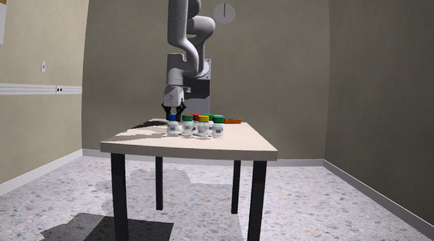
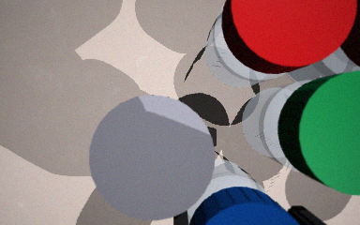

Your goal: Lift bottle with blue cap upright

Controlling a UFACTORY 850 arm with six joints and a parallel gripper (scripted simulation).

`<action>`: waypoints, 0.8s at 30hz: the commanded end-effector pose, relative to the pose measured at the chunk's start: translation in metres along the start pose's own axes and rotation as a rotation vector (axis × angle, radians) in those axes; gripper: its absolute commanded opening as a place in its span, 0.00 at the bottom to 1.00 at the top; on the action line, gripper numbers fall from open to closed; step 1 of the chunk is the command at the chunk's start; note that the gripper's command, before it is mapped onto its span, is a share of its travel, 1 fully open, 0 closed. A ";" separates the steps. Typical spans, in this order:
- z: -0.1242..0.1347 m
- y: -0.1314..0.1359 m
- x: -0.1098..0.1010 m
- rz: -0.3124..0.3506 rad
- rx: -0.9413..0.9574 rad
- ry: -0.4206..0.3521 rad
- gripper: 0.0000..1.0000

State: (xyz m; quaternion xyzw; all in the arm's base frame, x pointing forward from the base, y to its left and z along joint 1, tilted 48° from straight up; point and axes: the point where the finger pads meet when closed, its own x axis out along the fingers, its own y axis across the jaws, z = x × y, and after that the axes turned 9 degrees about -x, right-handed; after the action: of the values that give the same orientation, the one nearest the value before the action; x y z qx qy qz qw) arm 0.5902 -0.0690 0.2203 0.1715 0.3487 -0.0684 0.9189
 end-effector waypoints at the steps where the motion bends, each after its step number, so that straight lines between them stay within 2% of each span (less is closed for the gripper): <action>1: 0.000 0.000 0.000 0.000 0.000 -0.001 0.00; 24: 0.000 0.000 -0.016 0.000 0.000 -0.001 0.00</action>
State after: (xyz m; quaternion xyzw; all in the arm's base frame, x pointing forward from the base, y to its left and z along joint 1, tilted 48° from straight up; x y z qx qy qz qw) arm 0.5814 -0.0689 0.2281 0.1715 0.3487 -0.0685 0.9188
